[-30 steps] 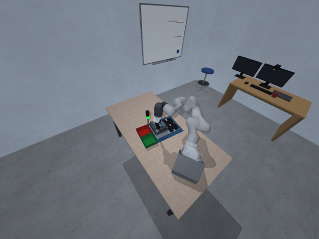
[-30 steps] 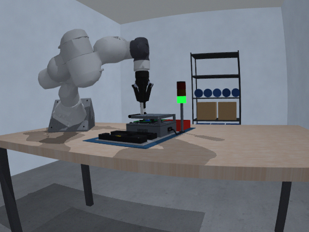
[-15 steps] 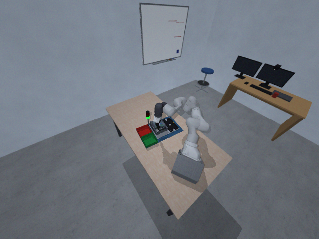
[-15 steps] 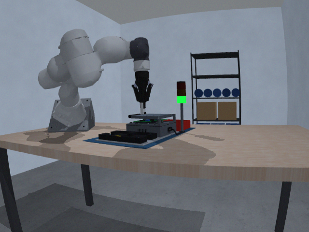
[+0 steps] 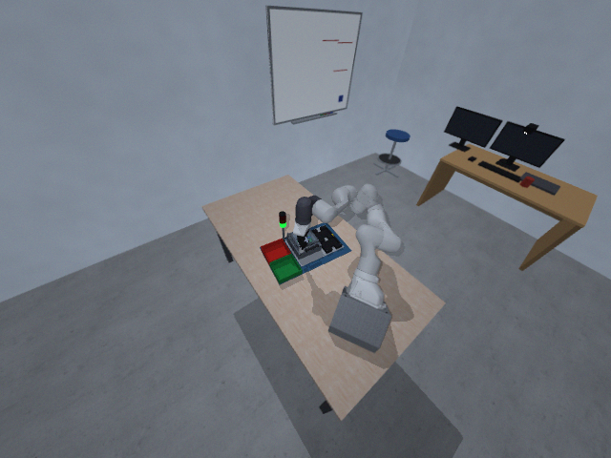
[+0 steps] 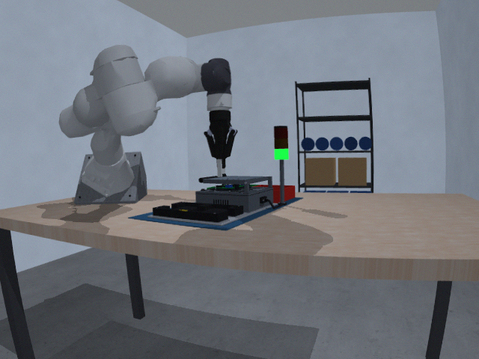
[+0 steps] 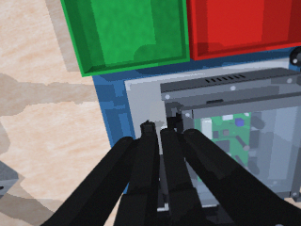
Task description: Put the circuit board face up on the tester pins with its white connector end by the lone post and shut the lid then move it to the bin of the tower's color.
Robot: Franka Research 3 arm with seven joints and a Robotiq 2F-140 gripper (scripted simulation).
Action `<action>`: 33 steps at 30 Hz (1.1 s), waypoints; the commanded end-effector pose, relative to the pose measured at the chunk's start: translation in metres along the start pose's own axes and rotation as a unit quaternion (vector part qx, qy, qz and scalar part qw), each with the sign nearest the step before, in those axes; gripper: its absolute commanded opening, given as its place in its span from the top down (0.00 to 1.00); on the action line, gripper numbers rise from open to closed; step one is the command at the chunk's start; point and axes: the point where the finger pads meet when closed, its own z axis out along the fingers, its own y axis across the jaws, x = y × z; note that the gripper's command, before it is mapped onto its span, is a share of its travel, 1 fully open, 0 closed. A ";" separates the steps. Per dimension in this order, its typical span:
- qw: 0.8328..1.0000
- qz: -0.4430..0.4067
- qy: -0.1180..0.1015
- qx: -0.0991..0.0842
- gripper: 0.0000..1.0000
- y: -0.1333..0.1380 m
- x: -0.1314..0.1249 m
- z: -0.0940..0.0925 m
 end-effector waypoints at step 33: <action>1.000 0.002 0.001 0.000 1.00 0.001 0.001 -0.053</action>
